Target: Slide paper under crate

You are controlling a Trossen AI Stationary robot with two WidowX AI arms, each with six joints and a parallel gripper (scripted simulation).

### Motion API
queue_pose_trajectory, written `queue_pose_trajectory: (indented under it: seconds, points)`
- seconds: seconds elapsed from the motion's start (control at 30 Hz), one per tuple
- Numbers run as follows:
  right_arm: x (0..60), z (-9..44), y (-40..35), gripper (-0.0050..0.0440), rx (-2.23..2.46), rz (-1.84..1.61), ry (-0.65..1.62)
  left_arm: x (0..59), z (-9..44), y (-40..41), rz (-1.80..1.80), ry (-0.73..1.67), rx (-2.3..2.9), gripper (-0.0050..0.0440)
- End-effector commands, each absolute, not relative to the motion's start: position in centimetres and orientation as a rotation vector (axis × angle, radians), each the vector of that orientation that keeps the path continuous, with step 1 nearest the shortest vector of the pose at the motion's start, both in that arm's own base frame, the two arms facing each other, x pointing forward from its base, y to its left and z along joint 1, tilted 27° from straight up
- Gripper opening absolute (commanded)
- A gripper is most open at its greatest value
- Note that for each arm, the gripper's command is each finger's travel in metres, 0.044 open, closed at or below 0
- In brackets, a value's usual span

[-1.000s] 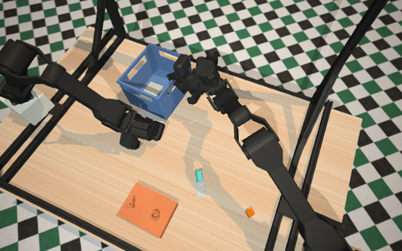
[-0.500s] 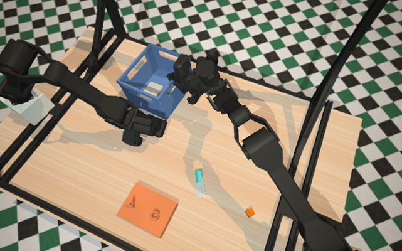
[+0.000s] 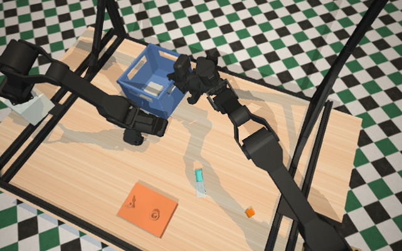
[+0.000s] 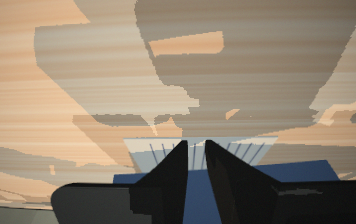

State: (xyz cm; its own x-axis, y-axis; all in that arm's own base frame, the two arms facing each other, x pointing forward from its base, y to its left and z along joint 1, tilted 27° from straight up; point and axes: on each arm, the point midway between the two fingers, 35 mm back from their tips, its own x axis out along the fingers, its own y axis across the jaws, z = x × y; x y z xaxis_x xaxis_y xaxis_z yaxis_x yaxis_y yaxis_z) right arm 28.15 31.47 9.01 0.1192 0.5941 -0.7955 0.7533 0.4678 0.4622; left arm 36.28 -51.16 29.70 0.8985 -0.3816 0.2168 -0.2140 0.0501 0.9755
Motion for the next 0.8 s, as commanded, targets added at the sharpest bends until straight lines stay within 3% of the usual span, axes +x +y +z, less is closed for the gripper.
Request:
queue_pose_trajectory:
  seconds: [0.0, 0.43, 0.77]
  points:
    - [28.1, 9.1, 31.3, 0.006, 1.206, -0.184, 1.56, 34.6, 34.0, -51.0, -0.099, -0.544, 1.463, 0.0]
    - [25.7, 14.2, 30.3, 0.006, 1.206, -0.185, 1.56, 34.6, 34.0, -51.0, -0.099, -0.544, 1.463, 0.0]
    - [26.0, 14.0, 29.6, 0.006, 1.206, -0.184, 1.56, 34.6, 34.0, -51.0, -0.099, -0.544, 1.463, 0.0]
